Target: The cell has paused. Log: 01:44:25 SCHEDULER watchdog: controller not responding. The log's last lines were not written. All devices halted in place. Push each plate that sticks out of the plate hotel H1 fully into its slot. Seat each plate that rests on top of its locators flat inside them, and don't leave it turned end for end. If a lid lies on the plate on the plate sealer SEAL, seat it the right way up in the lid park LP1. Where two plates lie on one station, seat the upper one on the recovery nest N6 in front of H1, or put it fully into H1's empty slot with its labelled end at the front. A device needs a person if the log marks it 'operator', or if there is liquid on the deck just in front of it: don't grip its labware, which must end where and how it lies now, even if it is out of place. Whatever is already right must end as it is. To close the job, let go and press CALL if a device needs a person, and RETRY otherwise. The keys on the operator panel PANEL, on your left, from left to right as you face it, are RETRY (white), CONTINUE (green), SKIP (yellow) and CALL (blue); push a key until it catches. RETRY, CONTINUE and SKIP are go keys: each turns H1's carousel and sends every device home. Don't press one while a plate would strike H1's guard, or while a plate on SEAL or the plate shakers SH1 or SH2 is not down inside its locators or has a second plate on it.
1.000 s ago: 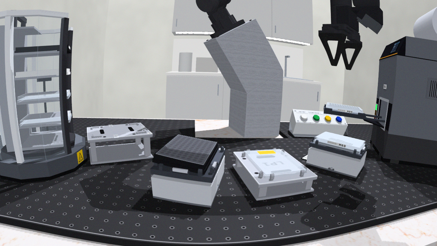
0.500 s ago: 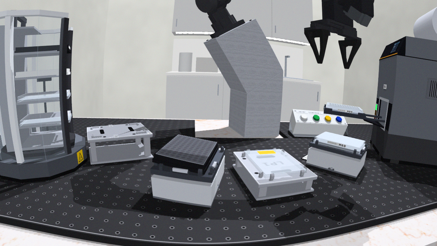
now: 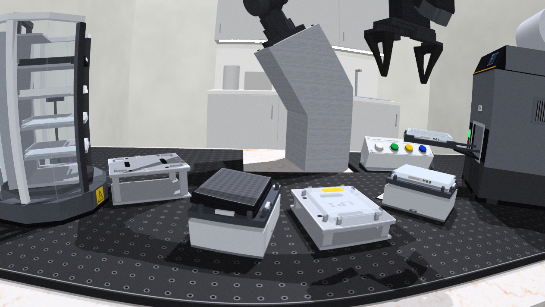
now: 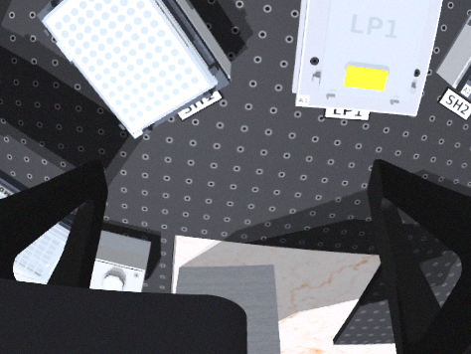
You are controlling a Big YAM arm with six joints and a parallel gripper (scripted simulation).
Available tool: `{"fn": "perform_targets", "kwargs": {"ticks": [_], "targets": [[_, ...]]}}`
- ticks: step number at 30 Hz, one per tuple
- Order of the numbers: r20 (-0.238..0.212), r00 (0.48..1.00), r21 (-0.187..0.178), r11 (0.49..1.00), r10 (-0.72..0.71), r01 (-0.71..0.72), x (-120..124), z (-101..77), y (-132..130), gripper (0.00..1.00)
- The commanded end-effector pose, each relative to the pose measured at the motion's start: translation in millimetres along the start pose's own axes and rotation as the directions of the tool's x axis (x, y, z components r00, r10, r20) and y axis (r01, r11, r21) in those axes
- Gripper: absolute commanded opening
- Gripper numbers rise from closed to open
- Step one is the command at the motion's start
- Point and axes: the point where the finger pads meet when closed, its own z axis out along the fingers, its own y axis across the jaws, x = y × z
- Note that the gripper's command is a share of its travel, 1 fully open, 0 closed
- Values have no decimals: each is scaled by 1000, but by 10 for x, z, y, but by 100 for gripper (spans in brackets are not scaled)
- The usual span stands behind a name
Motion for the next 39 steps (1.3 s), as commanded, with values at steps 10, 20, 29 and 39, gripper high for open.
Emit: {"fn": "perform_targets", "kwargs": {"ticks": [10, 20, 29, 39], "targets": [[13, 1000, -3, 1000, 3, -3, -170, -38, -426, 100], [25, 1000, -5, 1000, 11, -11, -373, -88, -764, 100], [33, 999, -3, 1000, 17, -16, -478, -103, -1004, 100], [10, 967, -1, 967, 254, -254, -278, -24, -1259, 100]]}}
